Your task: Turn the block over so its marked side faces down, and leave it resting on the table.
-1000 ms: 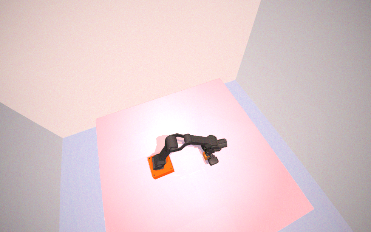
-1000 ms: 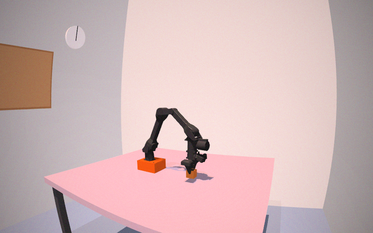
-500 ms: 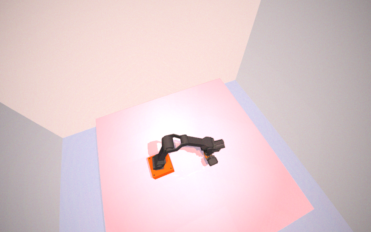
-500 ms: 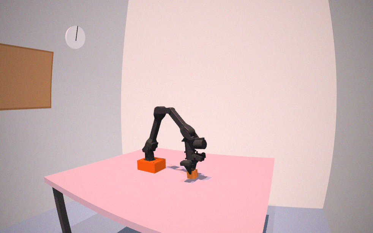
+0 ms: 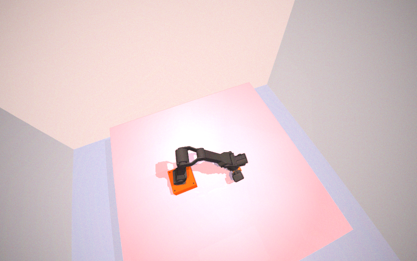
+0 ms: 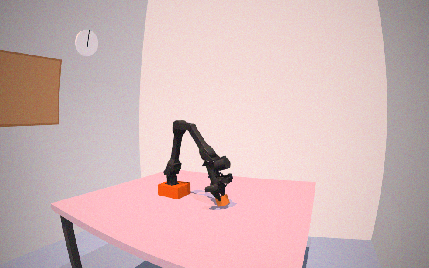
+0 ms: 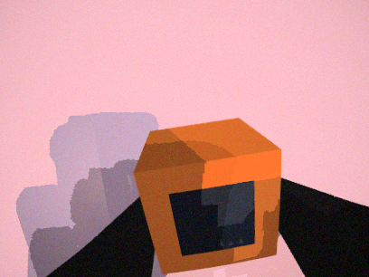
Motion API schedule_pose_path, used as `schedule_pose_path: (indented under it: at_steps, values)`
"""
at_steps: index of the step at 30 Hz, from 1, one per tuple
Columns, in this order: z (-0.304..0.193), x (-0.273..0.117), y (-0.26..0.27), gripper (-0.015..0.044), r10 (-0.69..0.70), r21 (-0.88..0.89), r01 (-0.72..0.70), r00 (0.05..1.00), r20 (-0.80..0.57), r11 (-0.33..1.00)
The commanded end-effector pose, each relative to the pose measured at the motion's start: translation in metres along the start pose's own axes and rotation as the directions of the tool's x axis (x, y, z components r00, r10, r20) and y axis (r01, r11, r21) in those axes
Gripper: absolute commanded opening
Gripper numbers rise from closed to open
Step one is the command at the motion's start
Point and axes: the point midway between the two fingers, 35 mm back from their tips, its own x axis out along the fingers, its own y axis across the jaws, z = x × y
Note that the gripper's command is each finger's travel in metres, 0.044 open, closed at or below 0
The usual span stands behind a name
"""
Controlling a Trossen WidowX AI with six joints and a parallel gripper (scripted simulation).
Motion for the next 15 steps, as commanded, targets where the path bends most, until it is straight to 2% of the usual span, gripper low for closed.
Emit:
schedule_pose_path:
  at_steps: [1,7,15]
  values:
    - [0.0027,-0.0057,0.0003,0.0,0.001,-0.007,0.0,0.996,0.09,1.0]
    - [0.0,-0.0083,0.0008,0.0,-0.001,-0.011,0.002,0.985,0.172,1.0]
    - [-0.0001,-0.0084,0.0008,0.0,-0.001,-0.011,0.002,0.985,0.174,1.0]
